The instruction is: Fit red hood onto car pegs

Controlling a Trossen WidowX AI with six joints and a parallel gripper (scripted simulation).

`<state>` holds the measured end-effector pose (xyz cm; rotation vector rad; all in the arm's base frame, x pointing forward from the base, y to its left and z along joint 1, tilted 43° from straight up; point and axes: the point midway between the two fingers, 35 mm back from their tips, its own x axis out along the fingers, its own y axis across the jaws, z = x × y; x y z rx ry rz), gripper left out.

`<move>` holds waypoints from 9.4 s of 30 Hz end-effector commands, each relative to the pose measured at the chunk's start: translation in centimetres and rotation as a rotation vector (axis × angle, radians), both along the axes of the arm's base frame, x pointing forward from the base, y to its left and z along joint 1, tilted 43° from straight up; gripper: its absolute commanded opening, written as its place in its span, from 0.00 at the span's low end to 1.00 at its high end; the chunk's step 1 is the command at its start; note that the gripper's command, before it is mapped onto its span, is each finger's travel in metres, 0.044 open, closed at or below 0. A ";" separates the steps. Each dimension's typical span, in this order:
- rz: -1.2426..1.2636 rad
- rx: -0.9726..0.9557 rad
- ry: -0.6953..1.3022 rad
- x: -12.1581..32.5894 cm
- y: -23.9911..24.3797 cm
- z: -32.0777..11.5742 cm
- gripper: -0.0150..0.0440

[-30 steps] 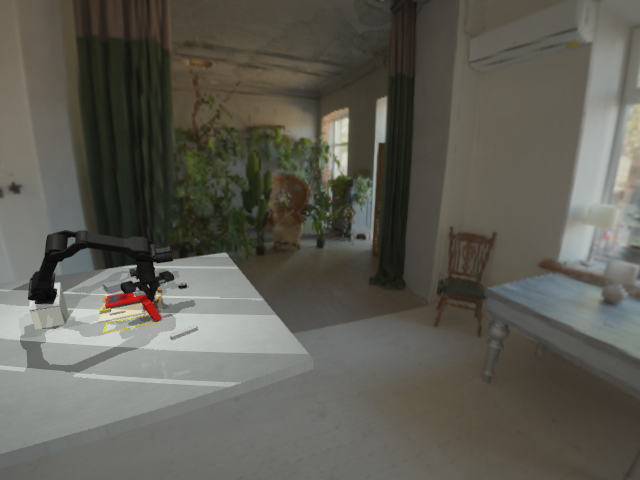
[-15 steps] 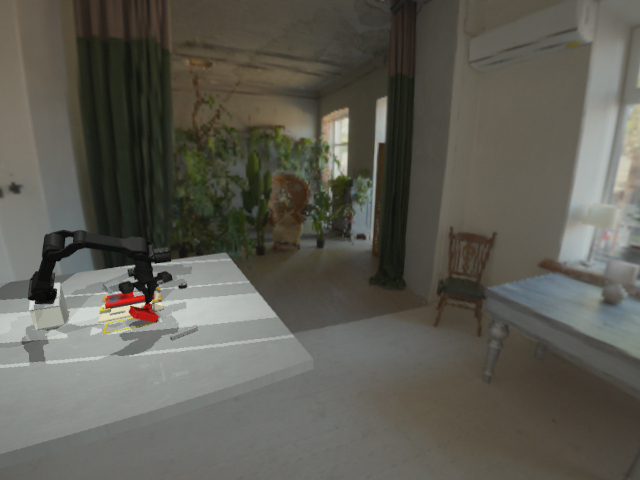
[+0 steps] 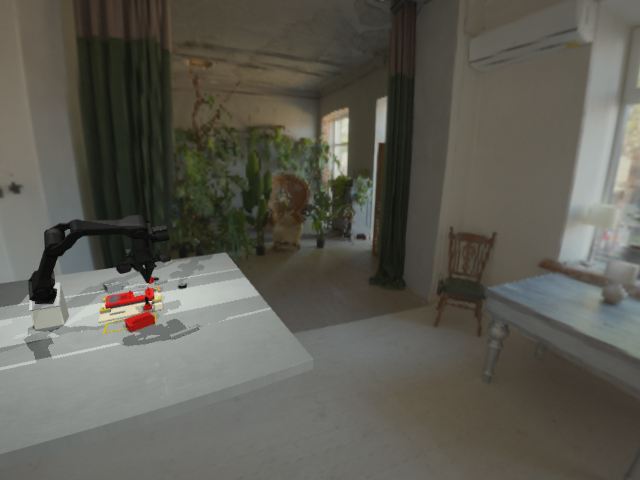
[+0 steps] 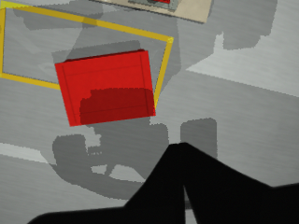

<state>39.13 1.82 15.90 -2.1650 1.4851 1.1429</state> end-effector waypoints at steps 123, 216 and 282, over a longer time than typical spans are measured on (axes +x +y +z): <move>-1.165 0.227 -1.034 -3.0 -11.1 -8.8 1.00; -1.169 0.234 -1.032 -3.9 -5.4 -3.5 0.25; -1.402 0.288 -1.236 -7.2 9.1 -23.3 0.25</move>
